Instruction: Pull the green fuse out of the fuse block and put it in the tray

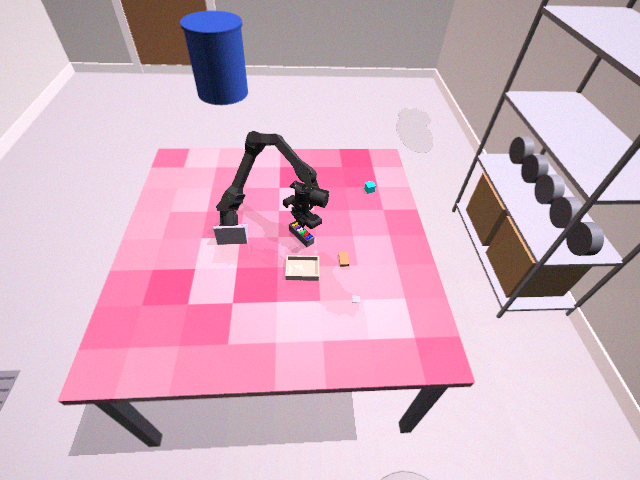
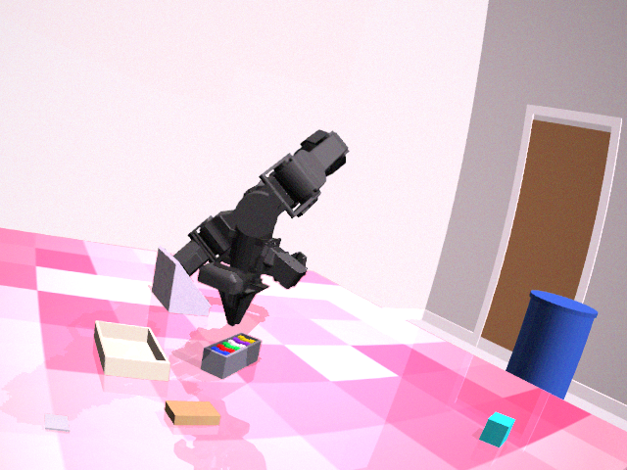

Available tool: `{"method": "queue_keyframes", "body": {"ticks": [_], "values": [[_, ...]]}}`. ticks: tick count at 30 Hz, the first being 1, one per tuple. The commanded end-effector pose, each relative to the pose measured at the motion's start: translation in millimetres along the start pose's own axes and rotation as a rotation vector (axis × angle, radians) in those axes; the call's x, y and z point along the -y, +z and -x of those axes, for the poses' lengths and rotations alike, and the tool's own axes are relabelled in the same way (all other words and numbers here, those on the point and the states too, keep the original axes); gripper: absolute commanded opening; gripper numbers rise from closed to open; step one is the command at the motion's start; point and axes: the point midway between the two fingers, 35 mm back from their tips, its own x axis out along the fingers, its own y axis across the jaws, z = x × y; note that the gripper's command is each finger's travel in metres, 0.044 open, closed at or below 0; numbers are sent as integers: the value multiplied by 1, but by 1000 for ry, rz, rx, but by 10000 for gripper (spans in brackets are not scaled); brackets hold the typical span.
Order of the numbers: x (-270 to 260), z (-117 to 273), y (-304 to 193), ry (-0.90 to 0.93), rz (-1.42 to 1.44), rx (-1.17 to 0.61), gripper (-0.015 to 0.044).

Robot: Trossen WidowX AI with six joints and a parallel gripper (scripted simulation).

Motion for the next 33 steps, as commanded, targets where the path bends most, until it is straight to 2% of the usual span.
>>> {"method": "queue_keyframes", "body": {"ticks": [1, 33], "values": [[0, -2, 0, 4, -10, 7, 67], [2, -31, 4, 5, -9, 9, 67]]}}
